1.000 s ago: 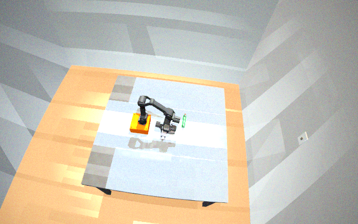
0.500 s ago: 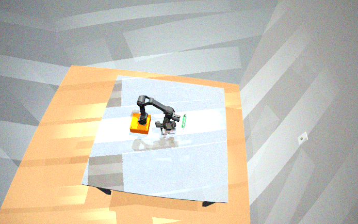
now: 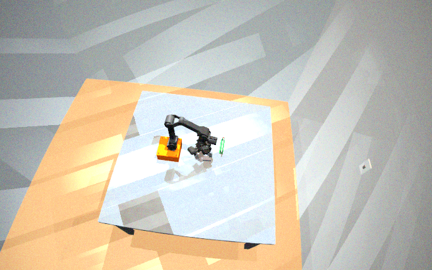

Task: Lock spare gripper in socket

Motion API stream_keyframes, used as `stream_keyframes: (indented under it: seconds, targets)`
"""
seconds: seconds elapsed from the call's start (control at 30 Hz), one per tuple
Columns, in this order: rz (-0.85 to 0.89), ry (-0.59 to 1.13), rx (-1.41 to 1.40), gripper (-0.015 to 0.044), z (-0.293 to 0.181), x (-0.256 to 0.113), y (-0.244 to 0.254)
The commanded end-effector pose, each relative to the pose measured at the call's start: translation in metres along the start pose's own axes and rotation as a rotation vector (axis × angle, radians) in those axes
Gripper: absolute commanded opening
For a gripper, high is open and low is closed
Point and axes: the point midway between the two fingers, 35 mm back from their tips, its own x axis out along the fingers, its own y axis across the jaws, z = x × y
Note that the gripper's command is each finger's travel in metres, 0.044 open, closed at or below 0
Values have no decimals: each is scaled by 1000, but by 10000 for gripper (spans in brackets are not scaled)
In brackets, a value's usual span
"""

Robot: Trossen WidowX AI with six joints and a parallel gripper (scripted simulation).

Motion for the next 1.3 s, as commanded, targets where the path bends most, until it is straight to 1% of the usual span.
stream_keyframes:
  seconds: [0.0, 0.93, 1.27]
  targets:
    - [27, 14, -124, 0, -4, -7, 3]
    - [198, 114, -871, 0, -43, -34, 13]
    - [203, 111, -890, 0, -42, -33, 17]
